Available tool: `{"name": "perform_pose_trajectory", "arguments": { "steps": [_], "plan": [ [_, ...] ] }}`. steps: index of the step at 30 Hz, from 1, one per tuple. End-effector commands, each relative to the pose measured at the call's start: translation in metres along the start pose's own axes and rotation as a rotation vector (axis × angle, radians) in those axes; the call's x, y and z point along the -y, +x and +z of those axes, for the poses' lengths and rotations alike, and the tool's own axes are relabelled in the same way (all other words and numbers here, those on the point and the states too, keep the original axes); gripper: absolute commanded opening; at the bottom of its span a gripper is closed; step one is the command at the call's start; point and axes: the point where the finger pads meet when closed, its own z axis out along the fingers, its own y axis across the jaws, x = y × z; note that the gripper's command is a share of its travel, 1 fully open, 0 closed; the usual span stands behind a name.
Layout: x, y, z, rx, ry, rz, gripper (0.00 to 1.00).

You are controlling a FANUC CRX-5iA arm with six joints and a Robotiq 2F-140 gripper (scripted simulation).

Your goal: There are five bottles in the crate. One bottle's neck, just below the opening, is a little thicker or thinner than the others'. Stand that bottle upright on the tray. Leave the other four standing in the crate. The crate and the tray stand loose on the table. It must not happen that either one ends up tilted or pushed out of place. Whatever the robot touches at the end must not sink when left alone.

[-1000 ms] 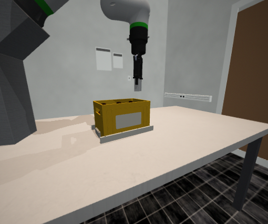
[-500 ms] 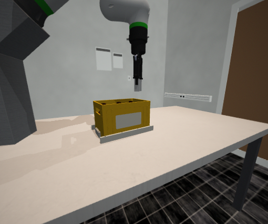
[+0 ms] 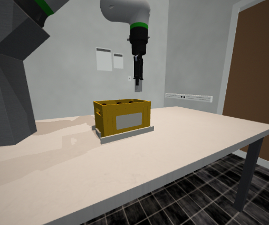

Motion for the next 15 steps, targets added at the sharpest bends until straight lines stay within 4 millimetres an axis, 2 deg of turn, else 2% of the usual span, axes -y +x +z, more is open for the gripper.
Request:
{"name": "perform_pose_trajectory", "arguments": {
  "steps": [1,15],
  "plan": [
    [0.000,0.001,0.001,-0.002,0.000,0.000,0.44],
    [0.000,0.001,0.012,-0.002,0.000,-0.001,0.44]
  ]
}}
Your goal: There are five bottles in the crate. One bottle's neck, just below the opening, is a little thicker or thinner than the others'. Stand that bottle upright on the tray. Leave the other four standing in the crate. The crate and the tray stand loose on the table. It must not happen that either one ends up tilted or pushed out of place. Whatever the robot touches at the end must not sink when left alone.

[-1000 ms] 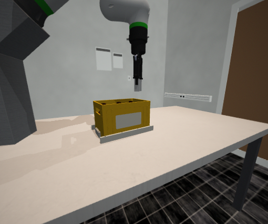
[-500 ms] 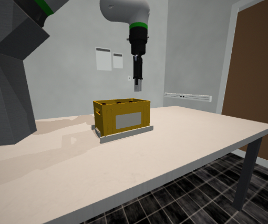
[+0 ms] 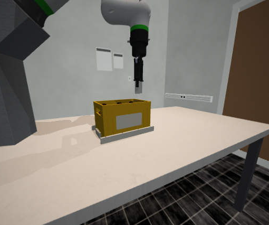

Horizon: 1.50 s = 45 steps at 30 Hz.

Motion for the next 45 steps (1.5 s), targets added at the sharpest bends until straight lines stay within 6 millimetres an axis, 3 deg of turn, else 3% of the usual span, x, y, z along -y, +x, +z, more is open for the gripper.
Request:
{"name": "perform_pose_trajectory", "arguments": {
  "steps": [1,23,45],
  "plan": [
    [0.000,0.001,0.004,-0.007,0.003,0.000,0.44],
    [0.001,0.002,0.030,-0.007,0.003,0.000,0.44],
    [0.001,0.002,0.035,-0.007,0.003,0.000,0.44]
  ]
}}
